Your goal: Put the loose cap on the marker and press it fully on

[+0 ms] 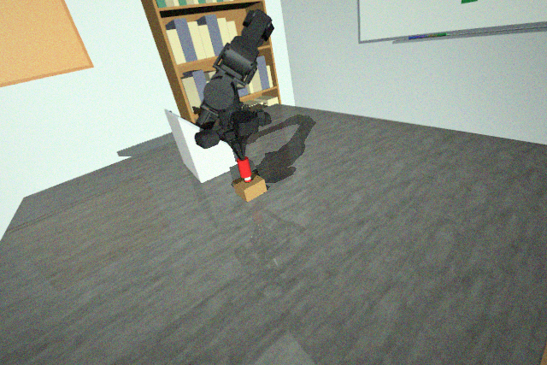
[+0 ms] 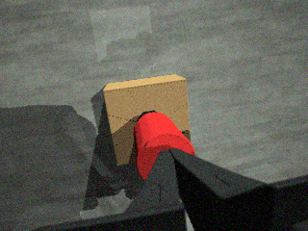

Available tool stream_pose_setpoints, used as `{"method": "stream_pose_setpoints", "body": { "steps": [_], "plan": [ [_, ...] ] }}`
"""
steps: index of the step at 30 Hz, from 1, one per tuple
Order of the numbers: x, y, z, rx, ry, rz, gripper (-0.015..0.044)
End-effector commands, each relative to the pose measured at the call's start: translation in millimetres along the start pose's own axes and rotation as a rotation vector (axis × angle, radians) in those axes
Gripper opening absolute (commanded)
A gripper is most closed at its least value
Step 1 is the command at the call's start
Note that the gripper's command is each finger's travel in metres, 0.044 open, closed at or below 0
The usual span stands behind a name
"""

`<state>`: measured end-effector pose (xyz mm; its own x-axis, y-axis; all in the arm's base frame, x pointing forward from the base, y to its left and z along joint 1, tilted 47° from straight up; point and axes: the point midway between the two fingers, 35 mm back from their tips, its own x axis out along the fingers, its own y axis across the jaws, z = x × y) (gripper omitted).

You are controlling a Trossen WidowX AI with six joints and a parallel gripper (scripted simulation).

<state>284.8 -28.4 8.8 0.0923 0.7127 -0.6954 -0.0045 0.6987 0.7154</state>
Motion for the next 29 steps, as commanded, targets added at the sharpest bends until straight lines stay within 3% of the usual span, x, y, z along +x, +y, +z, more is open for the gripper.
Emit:
{"method": "stream_pose_setpoints", "body": {
  "steps": [1,7,14,29],
  "plan": [
    [-10,-1,2,0.0,-0.002,-0.003,0.0],
    [-87,-2,1,0.0,0.001,-0.004,0.0],
    [-90,-1,1,0.0,0.002,-0.004,0.0],
    [-90,-1,1,0.0,0.002,-0.004,0.0394]
  ]
}}
